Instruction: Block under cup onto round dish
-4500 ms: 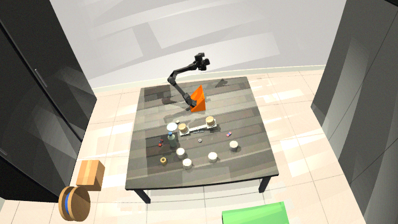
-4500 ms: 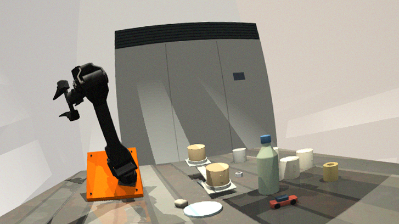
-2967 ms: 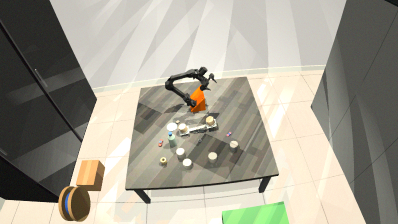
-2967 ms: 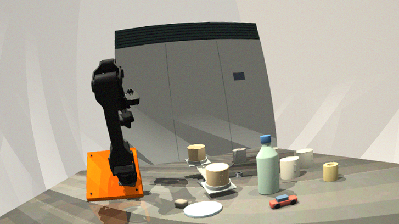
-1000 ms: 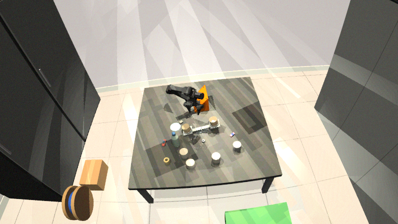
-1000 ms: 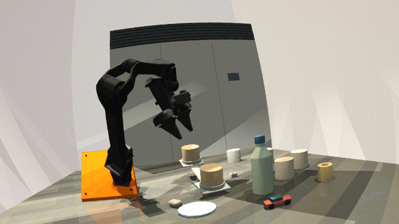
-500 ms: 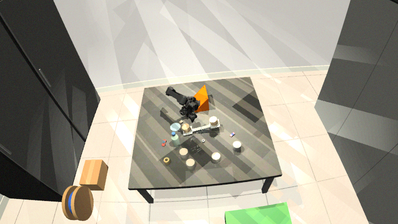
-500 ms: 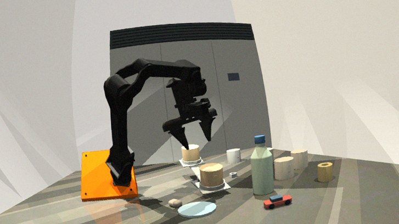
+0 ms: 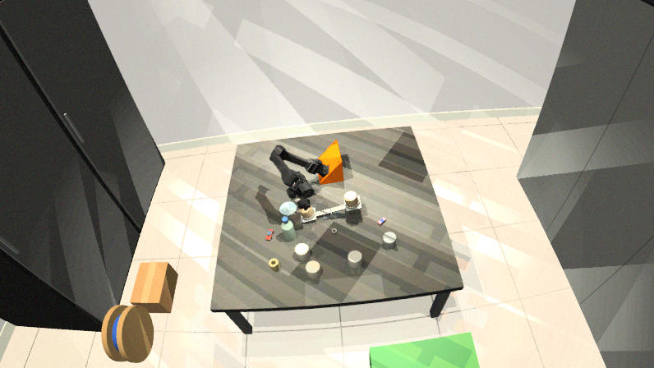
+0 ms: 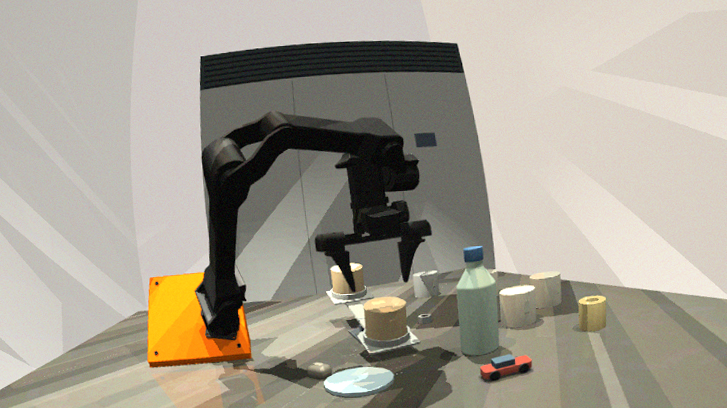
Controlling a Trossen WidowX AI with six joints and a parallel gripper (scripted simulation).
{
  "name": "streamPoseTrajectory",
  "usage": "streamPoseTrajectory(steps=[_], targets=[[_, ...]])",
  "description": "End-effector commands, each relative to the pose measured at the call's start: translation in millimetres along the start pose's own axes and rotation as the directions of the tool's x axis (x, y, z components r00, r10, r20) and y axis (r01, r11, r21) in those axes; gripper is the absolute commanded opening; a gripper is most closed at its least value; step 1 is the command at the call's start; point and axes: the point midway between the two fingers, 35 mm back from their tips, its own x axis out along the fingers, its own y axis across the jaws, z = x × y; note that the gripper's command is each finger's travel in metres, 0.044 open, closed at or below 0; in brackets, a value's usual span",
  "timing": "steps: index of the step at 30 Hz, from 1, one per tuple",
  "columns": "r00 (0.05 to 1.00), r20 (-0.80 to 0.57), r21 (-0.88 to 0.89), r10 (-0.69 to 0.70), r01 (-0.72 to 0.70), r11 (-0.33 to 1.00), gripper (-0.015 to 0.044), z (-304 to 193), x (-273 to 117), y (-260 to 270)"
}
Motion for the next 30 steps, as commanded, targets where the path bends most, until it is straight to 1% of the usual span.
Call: streamPoseTrajectory(steps=[1, 6, 30], targets=[[1.000, -0.010, 0.023, -0.001, 0.001, 1.000, 0.0440, 1, -1, 2], [1.000, -0.010, 0.023, -0.001, 0.001, 1.000, 0.0440, 1, 13, 2], [1.000, -0.011, 0.024, 0.000, 0.000, 1.000, 0.0440, 1, 48, 3]])
